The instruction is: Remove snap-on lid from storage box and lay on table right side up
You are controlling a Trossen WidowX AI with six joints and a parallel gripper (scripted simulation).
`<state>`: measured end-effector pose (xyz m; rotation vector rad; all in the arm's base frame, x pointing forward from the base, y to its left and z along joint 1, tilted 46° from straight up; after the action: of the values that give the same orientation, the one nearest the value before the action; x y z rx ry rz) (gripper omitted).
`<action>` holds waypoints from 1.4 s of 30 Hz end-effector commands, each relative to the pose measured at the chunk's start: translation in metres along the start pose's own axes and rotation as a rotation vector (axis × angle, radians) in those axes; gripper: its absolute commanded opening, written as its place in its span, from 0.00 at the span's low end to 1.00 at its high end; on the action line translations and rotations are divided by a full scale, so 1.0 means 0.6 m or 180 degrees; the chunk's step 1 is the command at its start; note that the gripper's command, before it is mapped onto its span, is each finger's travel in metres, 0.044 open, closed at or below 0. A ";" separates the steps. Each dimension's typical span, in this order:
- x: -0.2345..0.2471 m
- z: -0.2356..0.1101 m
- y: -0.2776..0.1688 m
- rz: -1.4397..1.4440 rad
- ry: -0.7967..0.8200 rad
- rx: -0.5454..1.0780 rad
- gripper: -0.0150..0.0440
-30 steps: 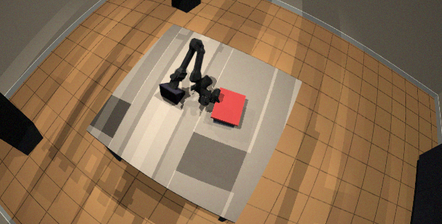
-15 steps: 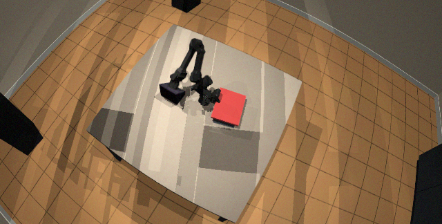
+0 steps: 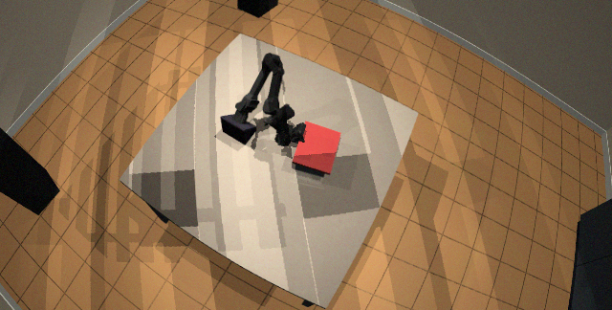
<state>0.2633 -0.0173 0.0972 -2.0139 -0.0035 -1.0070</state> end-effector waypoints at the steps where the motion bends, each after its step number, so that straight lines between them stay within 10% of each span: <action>1: 0.001 0.002 0.000 0.0009 -0.0001 -0.0002 0.25; 42: 0.016 -0.008 -0.002 0.0006 0.0016 -0.0018 0.25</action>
<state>0.2648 -0.0194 0.1004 -2.0173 0.0054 -0.9986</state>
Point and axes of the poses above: the point midway between the two fingers, 35 mm back from their tips, its own z axis out along the fingers, its own x axis across the jaws, y = z × x, the point moved 9 cm from there along -z, back along the fingers, and after that the axes turned 1 degree about z, right-handed, at the moved point
